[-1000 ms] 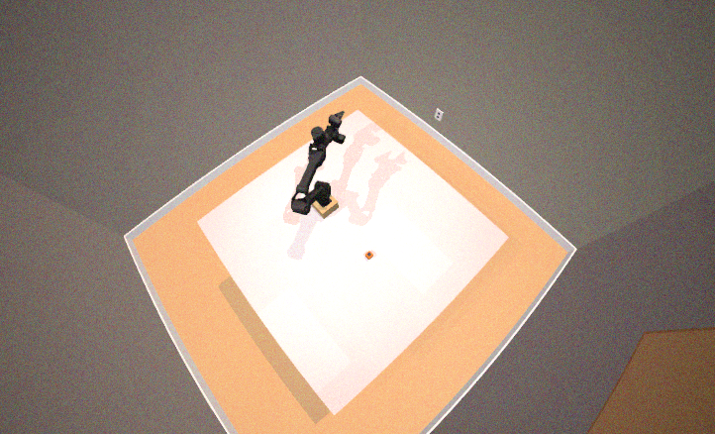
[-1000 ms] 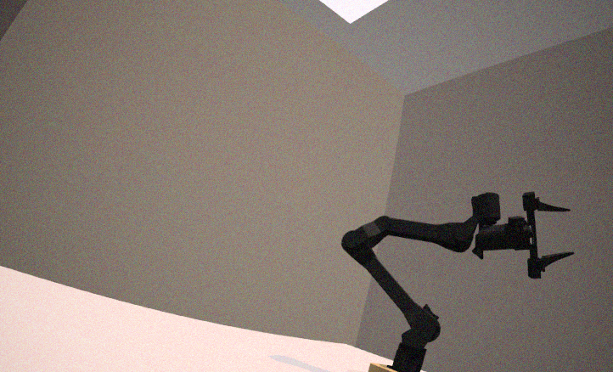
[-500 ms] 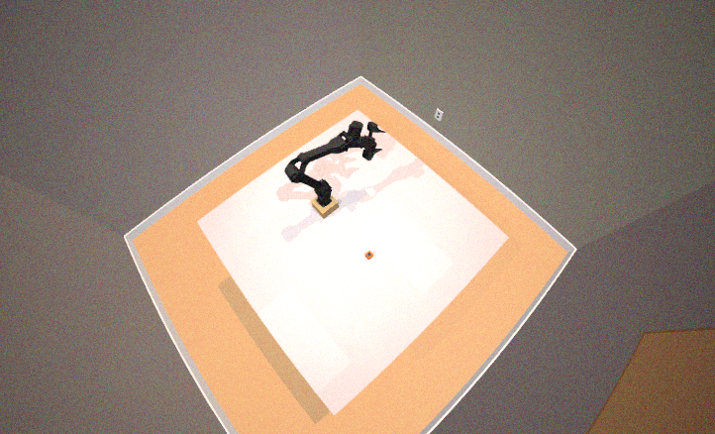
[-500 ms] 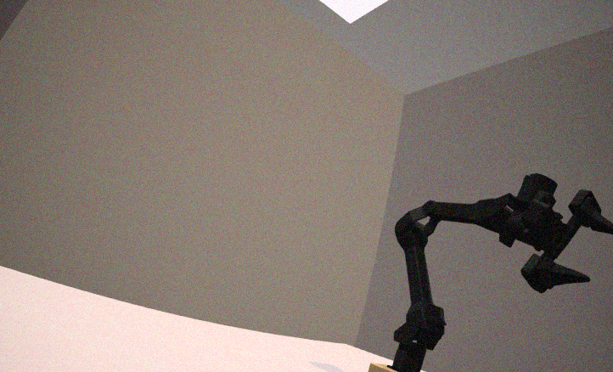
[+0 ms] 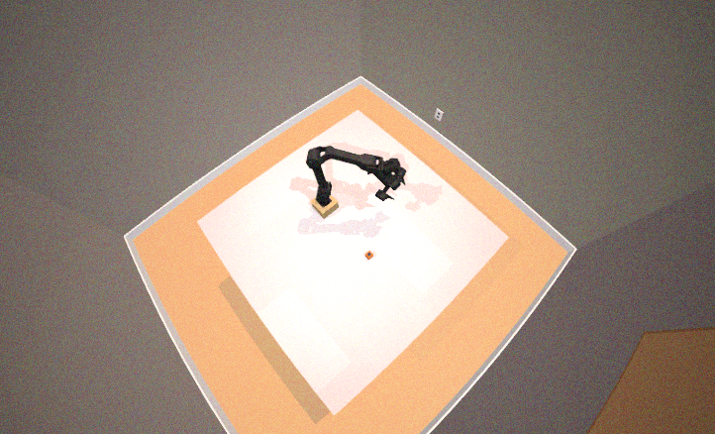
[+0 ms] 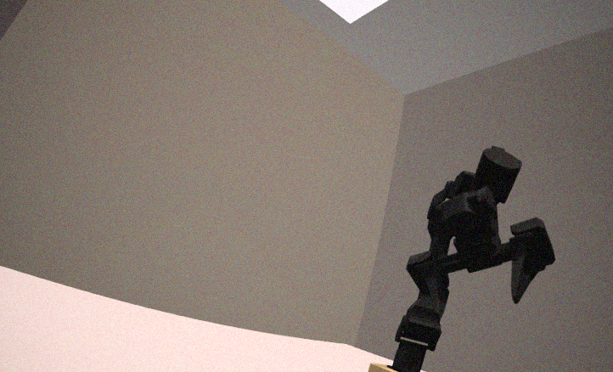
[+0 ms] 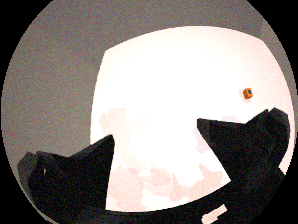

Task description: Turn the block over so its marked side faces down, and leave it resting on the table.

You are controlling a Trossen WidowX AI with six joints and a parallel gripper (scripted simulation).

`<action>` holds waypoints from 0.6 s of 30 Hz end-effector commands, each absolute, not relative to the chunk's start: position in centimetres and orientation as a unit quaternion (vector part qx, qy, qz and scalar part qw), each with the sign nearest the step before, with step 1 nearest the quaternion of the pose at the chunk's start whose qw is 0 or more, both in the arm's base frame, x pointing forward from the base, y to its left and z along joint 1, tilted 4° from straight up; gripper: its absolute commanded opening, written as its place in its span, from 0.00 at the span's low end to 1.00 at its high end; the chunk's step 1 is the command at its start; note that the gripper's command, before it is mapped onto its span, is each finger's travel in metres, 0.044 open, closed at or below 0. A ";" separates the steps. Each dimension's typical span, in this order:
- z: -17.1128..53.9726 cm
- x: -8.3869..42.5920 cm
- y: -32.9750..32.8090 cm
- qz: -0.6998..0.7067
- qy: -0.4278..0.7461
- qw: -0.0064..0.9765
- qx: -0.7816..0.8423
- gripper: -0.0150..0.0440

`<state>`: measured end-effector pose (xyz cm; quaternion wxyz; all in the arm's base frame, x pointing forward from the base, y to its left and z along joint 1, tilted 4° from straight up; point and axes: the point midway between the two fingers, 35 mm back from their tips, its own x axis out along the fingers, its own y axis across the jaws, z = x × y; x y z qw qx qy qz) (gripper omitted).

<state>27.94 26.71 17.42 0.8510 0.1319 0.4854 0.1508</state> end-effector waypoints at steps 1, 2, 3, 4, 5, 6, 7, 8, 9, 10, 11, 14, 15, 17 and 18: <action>15.2 31.6 23.0 0.107 0.517 0.845 0.084 1.00; 14.4 32.6 21.6 0.094 0.529 0.840 0.070 1.00; 13.6 33.5 20.1 0.082 0.542 0.834 0.056 1.00; 12.9 34.3 18.6 0.071 0.556 0.827 0.044 1.00; 12.1 35.1 17.1 0.061 0.570 0.819 0.033 1.00; 11.4 35.7 15.5 0.052 0.585 0.809 0.023 1.00; 10.6 36.3 13.9 0.045 0.600 0.799 0.014 1.00; 10.0 36.9 12.3 0.037 0.614 0.789 0.007 1.00; 9.4 37.5 10.5 0.026 0.625 0.780 0.008 1.00; 8.8 38.0 8.8 0.016 0.636 0.771 0.009 1.00; 8.3 38.3 7.4 0.010 0.646 0.764 0.010 1.00; 6.8 38.9 3.2 0.004 0.681 0.732 0.005 1.00; 6.3 39.0 2.0 0.005 0.692 0.722 0.004 1.00; 5.7 38.9 0.4 0.010 0.707 0.707 0.001 1.00; 5.5 38.9 -0.1 0.011 0.712 0.702 0.000 1.00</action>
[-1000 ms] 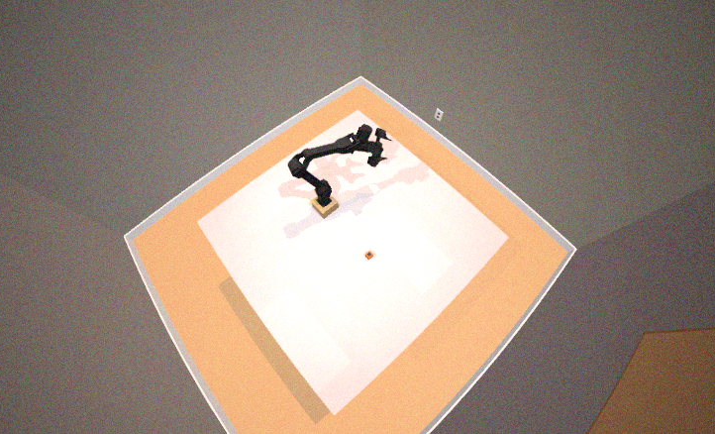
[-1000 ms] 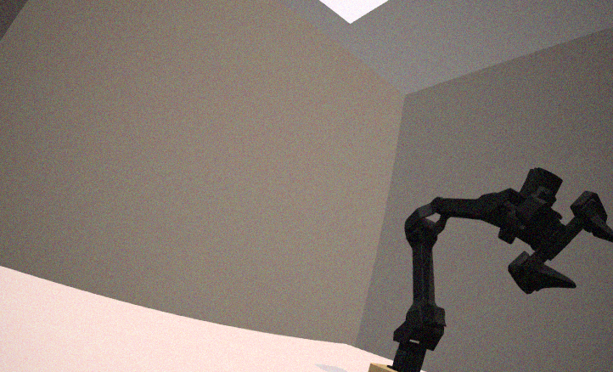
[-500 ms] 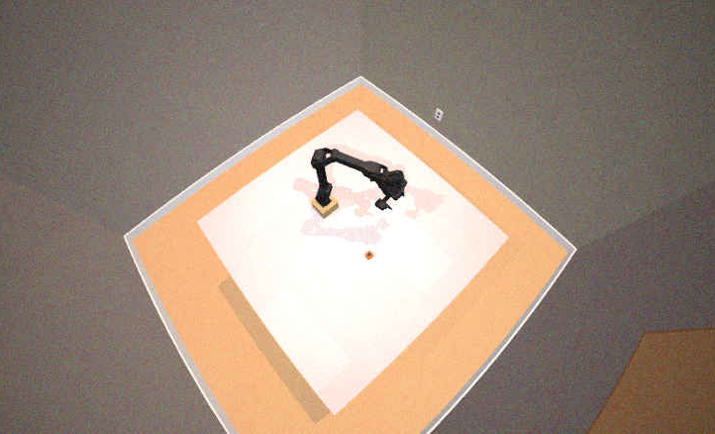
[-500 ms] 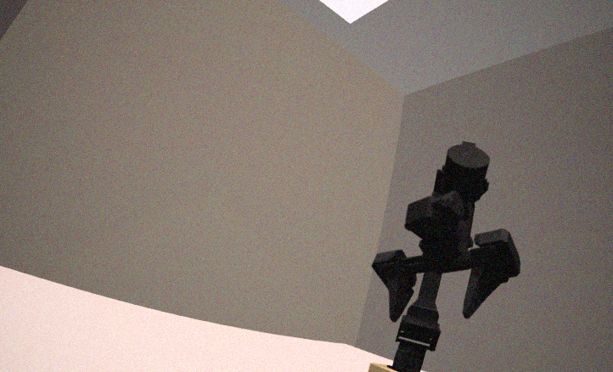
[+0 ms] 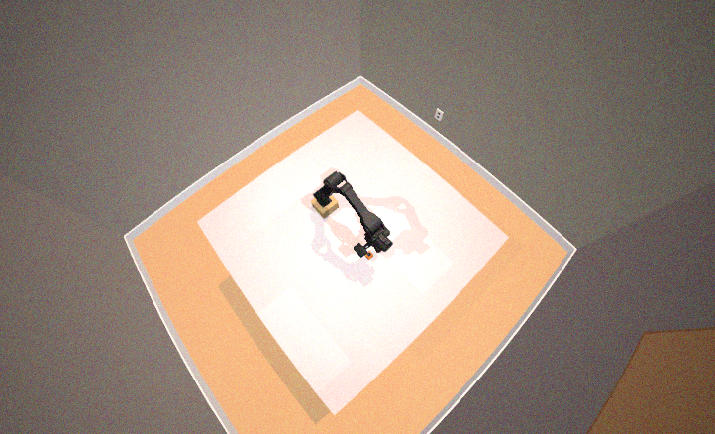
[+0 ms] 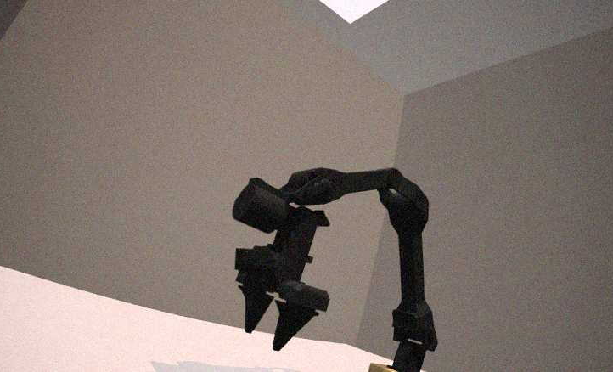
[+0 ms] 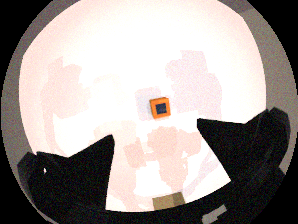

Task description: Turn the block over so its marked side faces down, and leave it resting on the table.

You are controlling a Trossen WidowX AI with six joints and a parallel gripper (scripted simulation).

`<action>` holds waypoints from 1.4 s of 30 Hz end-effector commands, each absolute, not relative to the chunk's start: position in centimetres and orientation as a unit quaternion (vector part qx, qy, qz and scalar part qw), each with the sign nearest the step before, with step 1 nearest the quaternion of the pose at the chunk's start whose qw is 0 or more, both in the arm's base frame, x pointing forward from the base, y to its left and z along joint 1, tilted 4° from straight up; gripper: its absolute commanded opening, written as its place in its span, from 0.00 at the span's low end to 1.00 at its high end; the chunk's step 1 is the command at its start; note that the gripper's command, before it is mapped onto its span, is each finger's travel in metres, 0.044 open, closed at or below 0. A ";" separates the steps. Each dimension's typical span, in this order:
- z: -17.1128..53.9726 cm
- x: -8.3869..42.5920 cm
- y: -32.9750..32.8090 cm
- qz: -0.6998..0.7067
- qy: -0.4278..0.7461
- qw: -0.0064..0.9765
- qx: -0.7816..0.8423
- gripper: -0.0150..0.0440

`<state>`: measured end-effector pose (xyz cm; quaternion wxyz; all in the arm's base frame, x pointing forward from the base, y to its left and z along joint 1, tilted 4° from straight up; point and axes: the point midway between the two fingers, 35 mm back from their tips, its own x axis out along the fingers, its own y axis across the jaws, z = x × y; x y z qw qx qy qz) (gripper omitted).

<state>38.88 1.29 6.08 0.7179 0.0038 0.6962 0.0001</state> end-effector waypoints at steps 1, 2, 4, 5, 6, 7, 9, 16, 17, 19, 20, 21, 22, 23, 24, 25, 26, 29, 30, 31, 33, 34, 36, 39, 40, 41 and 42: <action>5.4 39.1 -0.3 0.012 0.714 0.700 0.000 1.00; 5.3 39.3 -0.6 0.013 0.715 0.699 0.000 1.00; 5.3 39.3 -0.7 0.013 0.716 0.698 0.000 1.00; 5.0 39.3 -0.7 0.013 0.716 0.698 0.000 1.00; 4.2 39.3 -0.7 0.013 0.716 0.698 0.000 1.00; 2.9 39.3 -0.6 0.013 0.716 0.698 0.000 1.00; 1.8 39.3 -0.6 0.013 0.716 0.698 0.000 1.00; 0.3 39.4 -0.6 0.013 0.716 0.698 0.000 1.00; 0.3 39.4 -0.6 0.013 0.716 0.698 0.000 1.00; 0.2 39.4 -0.6 0.013 0.716 0.698 0.000 1.00; 0.0 39.4 -0.6 0.013 0.716 0.698 0.000 1.00; -0.1 39.4 -0.6 0.013 0.716 0.698 0.000 1.00; -0.3 39.4 -0.6 0.013 0.716 0.698 0.000 1.00; -0.4 39.4 -0.6 0.013 0.716 0.698 0.000 1.00; -0.6 39.4 -0.6 0.013 0.716 0.698 0.000 1.00; -0.8 39.4 -0.6 0.013 0.716 0.698 0.000 1.00; -0.9 39.4 -0.6 0.013 0.716 0.698 0.000 1.00; -1.4 39.4 -0.6 0.013 0.716 0.698 0.000 1.00; -1.6 39.4 -0.6 0.013 0.716 0.698 0.000 1.00; -1.8 39.4 -0.6 0.013 0.716 0.698 0.000 1.00; -2.1 39.4 -0.6 0.013 0.716 0.698 0.000 1.00; -2.3 39.4 -0.6 0.013 0.716 0.698 0.000 1.00; -2.6 39.3 -0.5 0.013 0.716 0.698 0.000 1.00; -3.0 39.3 -0.5 0.013 0.716 0.698 0.000 1.00; -3.0 39.3 -0.5 0.013 0.716 0.698 0.000 1.00; -3.0 39.3 -0.5 0.013 0.716 0.698 0.000 0.96; -3.0 39.3 -0.5 0.013 0.716 0.698 0.000 0.91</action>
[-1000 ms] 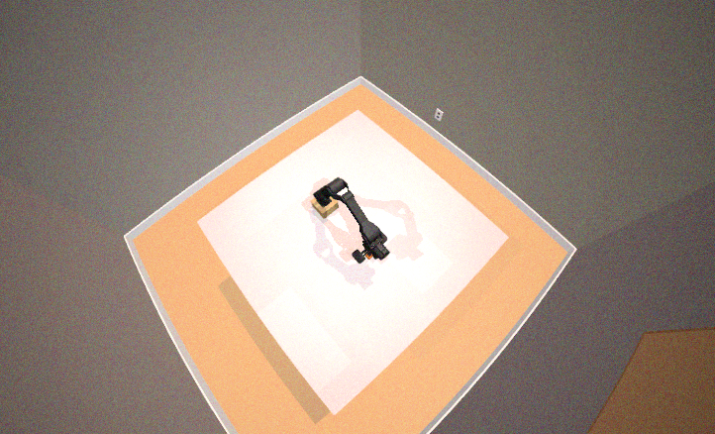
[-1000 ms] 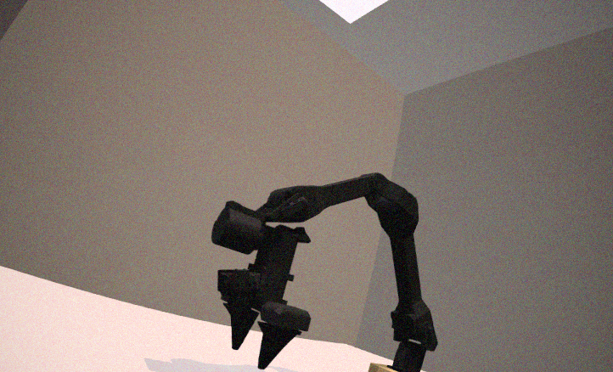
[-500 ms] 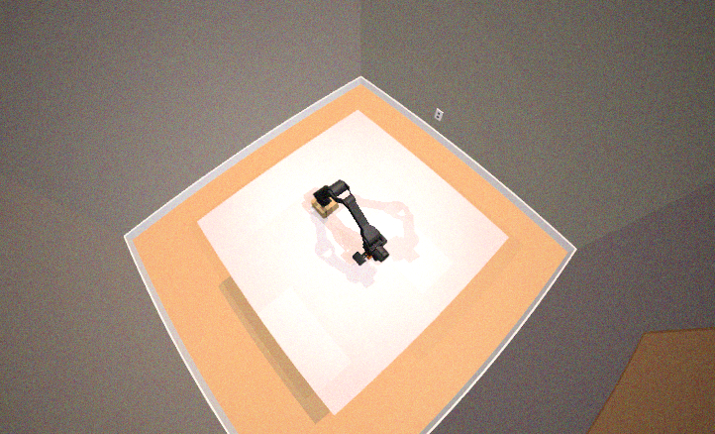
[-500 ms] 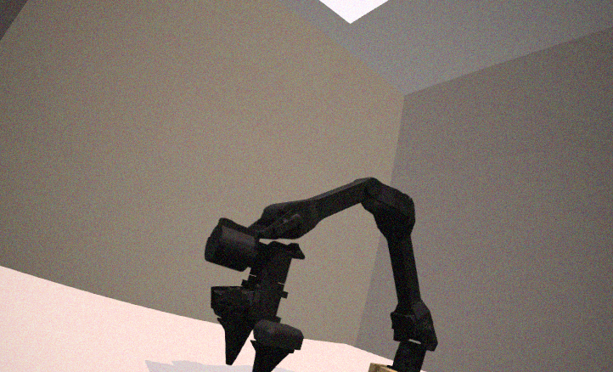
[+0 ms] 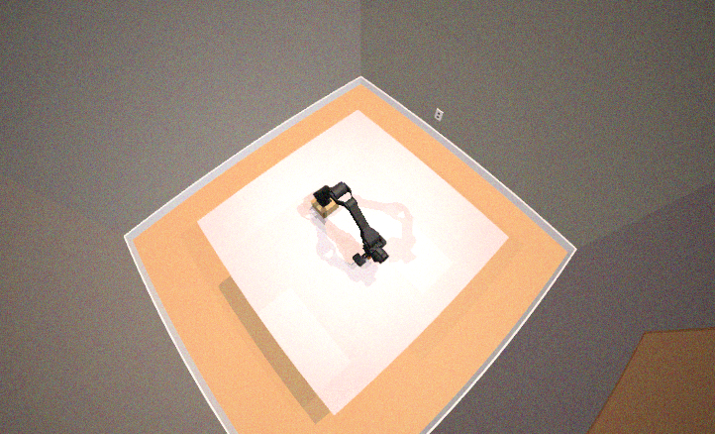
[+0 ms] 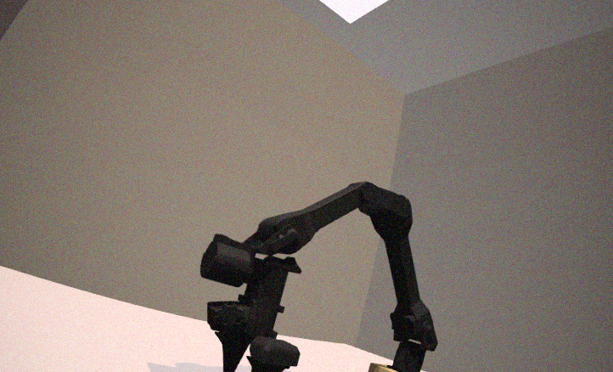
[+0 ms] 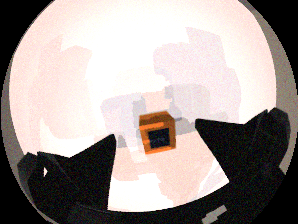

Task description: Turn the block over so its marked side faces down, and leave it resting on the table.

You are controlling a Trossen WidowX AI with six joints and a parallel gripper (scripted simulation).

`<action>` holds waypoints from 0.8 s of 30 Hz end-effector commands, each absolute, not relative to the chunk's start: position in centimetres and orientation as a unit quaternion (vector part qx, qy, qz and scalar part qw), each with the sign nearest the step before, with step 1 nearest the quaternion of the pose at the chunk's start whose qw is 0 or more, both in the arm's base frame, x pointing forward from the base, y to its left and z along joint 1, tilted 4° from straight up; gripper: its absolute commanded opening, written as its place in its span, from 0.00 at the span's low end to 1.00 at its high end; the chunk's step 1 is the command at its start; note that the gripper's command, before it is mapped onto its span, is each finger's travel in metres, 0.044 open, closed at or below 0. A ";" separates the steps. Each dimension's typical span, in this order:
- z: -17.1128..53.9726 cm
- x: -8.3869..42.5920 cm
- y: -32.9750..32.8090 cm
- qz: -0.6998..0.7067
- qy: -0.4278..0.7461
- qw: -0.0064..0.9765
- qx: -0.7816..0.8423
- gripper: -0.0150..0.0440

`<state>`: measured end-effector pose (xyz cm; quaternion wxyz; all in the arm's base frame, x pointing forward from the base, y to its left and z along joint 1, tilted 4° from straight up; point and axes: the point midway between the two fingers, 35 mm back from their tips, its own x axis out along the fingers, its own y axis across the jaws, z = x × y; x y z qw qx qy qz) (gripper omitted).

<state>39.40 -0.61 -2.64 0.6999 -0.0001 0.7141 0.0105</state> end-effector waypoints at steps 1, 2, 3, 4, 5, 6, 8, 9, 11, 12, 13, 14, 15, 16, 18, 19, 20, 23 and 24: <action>-3.0 39.3 -0.5 0.013 0.716 0.698 0.000 0.87; -3.0 39.3 -0.5 0.013 0.716 0.698 0.000 0.82; -3.0 39.3 -0.5 0.013 0.716 0.698 0.000 0.78; -3.0 39.3 -0.5 0.013 0.716 0.698 0.000 0.73; -3.0 39.3 -0.5 0.013 0.716 0.698 0.000 0.69; -3.0 39.3 -0.5 0.013 0.716 0.698 0.000 0.64; -3.0 39.3 -0.5 0.013 0.716 0.698 0.000 0.56; -3.0 39.3 -0.5 0.013 0.716 0.698 0.000 0.51; -3.0 39.3 -0.5 0.013 0.716 0.698 0.000 0.49; -3.0 39.3 -0.5 0.013 0.716 0.698 0.000 0.48; -3.0 39.3 -0.5 0.013 0.716 0.698 0.000 0.47; -3.0 39.3 -0.5 0.013 0.716 0.698 0.000 0.45; -3.0 39.3 -0.5 0.013 0.716 0.698 0.000 0.44; -3.0 39.3 -0.5 0.013 0.716 0.698 0.000 0.43; -3.0 39.3 -0.5 0.013 0.716 0.698 0.000 0.41; -3.0 39.3 -0.5 0.013 0.716 0.698 0.000 0.40; -3.0 39.3 -0.5 0.013 0.716 0.698 0.000 0.39; -3.0 39.3 -0.5 0.013 0.716 0.698 0.000 0.35; -3.0 39.3 -0.5 0.013 0.716 0.698 0.000 0.34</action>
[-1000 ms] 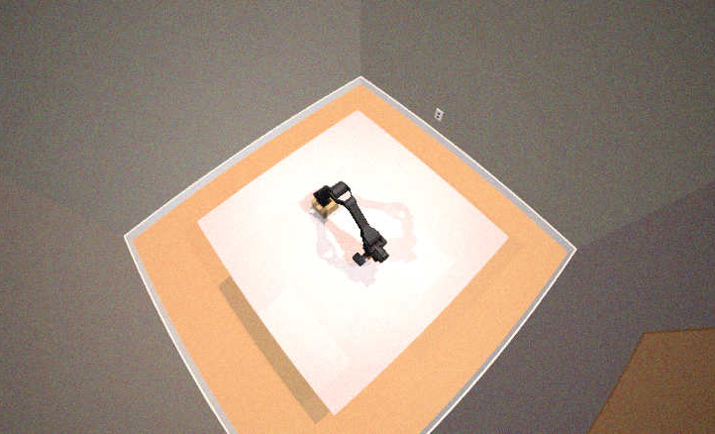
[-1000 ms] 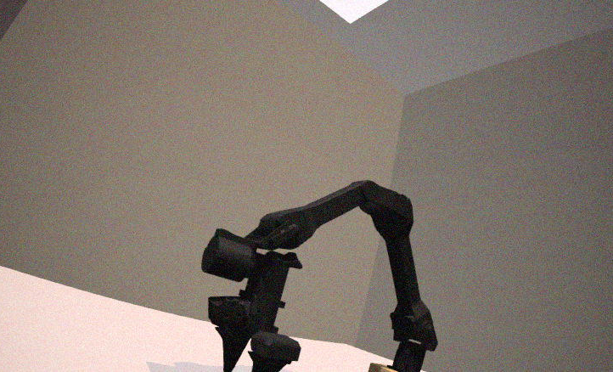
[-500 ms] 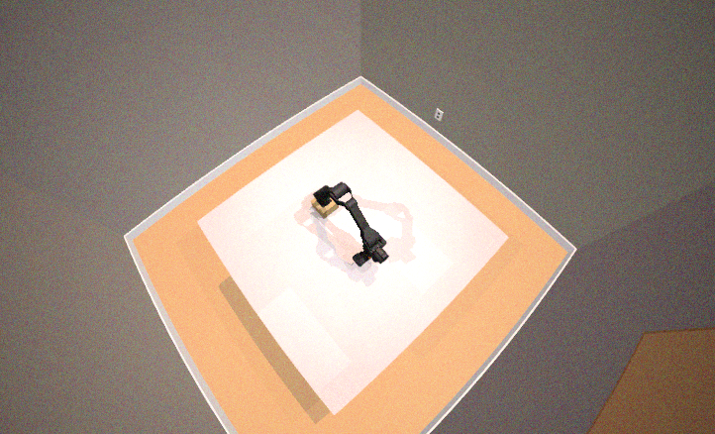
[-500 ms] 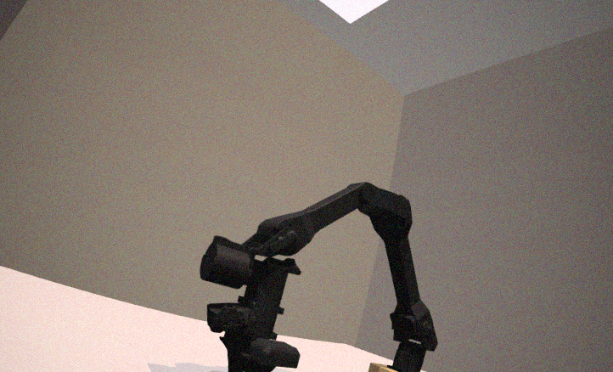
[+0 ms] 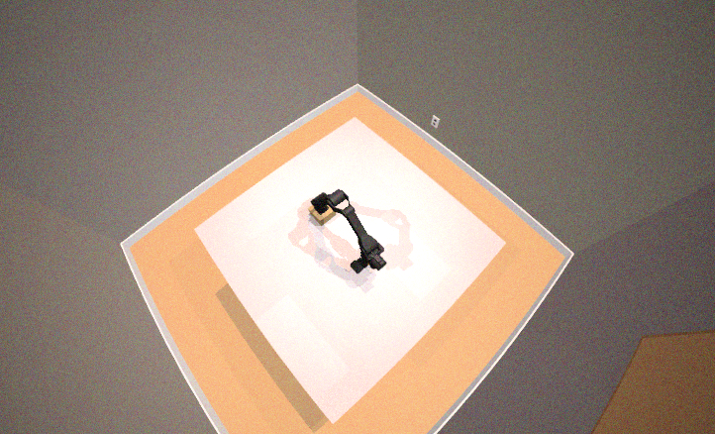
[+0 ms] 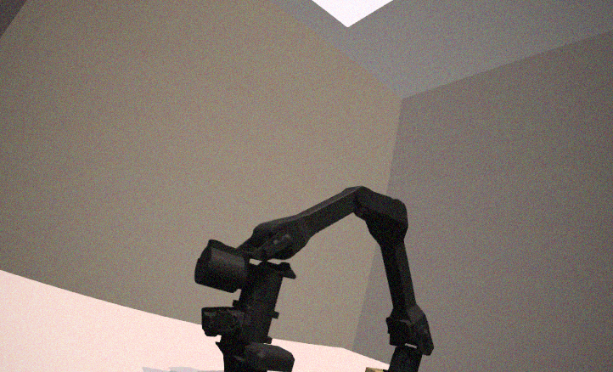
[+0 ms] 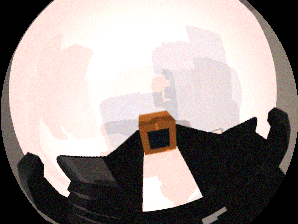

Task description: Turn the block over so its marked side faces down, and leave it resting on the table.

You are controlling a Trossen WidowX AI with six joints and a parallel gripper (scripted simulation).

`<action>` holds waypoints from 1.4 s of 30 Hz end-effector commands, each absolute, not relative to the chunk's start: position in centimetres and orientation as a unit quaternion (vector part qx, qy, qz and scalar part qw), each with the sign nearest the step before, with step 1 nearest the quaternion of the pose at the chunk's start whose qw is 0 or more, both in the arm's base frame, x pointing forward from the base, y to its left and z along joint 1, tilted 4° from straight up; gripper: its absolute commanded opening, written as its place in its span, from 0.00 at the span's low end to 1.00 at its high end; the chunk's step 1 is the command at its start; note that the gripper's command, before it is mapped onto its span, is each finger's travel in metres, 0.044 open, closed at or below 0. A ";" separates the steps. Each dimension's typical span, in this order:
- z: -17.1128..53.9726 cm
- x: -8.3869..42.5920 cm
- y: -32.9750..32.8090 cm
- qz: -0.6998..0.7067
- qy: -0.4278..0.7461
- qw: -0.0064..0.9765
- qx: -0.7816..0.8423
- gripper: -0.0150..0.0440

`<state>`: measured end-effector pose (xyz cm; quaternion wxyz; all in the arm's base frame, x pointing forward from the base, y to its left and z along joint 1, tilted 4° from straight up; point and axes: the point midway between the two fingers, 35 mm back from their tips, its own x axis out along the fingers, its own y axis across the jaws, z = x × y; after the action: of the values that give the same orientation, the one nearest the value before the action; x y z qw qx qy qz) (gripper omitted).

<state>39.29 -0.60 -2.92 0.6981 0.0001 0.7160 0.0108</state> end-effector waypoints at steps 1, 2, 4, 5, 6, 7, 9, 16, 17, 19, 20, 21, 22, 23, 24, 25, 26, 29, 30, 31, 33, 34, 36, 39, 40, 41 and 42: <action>-3.0 39.3 -0.5 0.013 0.716 0.698 0.000 0.33; -2.8 39.3 -0.5 0.013 0.716 0.698 0.000 0.29; -1.5 39.4 -0.6 0.013 0.716 0.698 0.000 0.25; -0.6 39.4 -0.6 0.013 0.716 0.698 0.000 0.25; -0.1 39.4 -0.6 0.013 0.716 0.698 0.000 0.25; 0.0 39.4 -0.6 0.013 0.716 0.698 0.000 0.25; 0.0 39.4 -0.6 0.013 0.716 0.698 0.000 0.25; -0.3 39.5 -0.6 0.013 0.698 0.716 0.000 0.25; -0.4 39.6 -0.6 0.013 0.693 0.721 0.001 0.25; -0.5 39.6 -0.6 0.013 0.682 0.731 0.001 0.25; -0.6 39.7 -0.6 0.013 0.677 0.736 0.001 0.25; -0.7 39.7 -0.6 0.013 0.672 0.741 0.001 0.25; -0.7 39.7 -0.6 0.013 0.666 0.745 0.001 0.25; -0.8 39.7 -0.6 0.013 0.661 0.750 0.001 0.25; -0.9 39.7 -0.6 0.013 0.656 0.755 0.001 0.25; -0.9 39.7 -0.6 0.013 0.650 0.760 0.002 0.25; -1.0 39.7 -0.6 0.013 0.645 0.764 0.002 0.25; -1.1 39.7 -0.6 0.013 0.628 0.778 0.002 0.25; -1.1 39.7 -0.6 0.013 0.623 0.783 0.002 0.25; -1.1 39.7 -0.6 0.012 0.617 0.787 0.002 0.25; -1.2 39.7 -0.6 0.012 0.605 0.796 0.002 0.25; -1.2 39.6 -0.6 0.012 0.600 0.800 0.003 0.25; -1.2 39.6 -0.6 0.012 0.588 0.809 0.003 0.25; -1.2 39.5 -0.6 0.012 0.571 0.821 0.003 0.25; -1.2 39.4 -0.6 0.012 0.565 0.825 0.003 0.25; -1.2 39.4 -0.6 0.012 0.559 0.829 0.003 0.25; -1.2 39.3 -0.6 0.012 0.553 0.833 0.003 0.25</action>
<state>39.31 -0.64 -1.70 0.8208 0.0019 0.5712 0.0113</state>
